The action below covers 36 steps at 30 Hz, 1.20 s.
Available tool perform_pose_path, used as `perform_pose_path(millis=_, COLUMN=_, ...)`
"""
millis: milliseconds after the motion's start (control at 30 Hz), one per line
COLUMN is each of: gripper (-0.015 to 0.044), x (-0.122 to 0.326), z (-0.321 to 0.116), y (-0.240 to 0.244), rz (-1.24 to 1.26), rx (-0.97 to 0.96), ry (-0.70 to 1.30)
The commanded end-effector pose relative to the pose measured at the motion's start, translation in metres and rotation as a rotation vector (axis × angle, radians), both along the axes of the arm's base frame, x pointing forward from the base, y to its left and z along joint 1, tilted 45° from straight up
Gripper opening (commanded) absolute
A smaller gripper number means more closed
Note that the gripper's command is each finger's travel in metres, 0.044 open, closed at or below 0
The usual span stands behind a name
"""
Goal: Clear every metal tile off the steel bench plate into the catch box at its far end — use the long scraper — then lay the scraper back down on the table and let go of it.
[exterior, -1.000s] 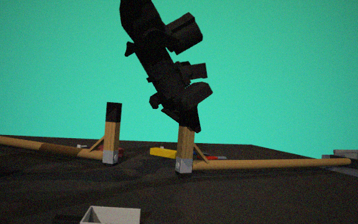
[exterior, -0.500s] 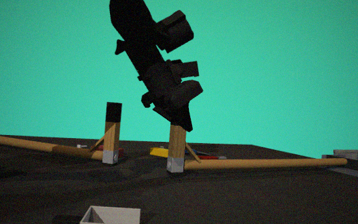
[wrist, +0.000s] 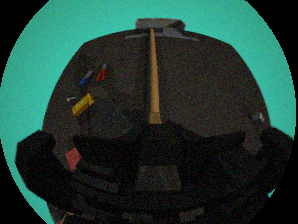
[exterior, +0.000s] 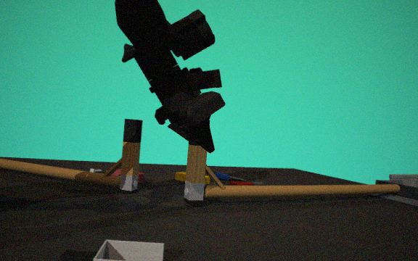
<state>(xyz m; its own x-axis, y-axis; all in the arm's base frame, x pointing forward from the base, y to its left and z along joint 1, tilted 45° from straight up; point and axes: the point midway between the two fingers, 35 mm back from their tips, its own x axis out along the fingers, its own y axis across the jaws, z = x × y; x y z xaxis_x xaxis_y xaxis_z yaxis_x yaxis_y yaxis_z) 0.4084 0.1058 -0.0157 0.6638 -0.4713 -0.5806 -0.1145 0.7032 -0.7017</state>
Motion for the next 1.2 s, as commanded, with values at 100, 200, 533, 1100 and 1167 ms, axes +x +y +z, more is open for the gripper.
perform_pose_path(millis=100, gripper=0.0, x=-0.01, z=0.003, y=0.002, rz=0.008, rx=0.005, ry=-0.011)
perform_pose_path(millis=200, gripper=0.0, x=-0.014, z=0.003, y=0.002, rz=0.008, rx=0.005, ry=-0.012)
perform_pose_path(millis=533, gripper=0.0, x=-0.027, z=0.003, y=-0.001, rz=0.009, rx=0.005, ry=-0.012)
perform_pose_path(millis=1100, gripper=0.0, x=-0.048, z=0.003, y=-0.006, rz=0.01, rx=0.005, ry=-0.014)
perform_pose_path(millis=1167, gripper=0.0, x=-0.051, z=0.003, y=-0.007, rz=0.01, rx=0.004, ry=-0.014)
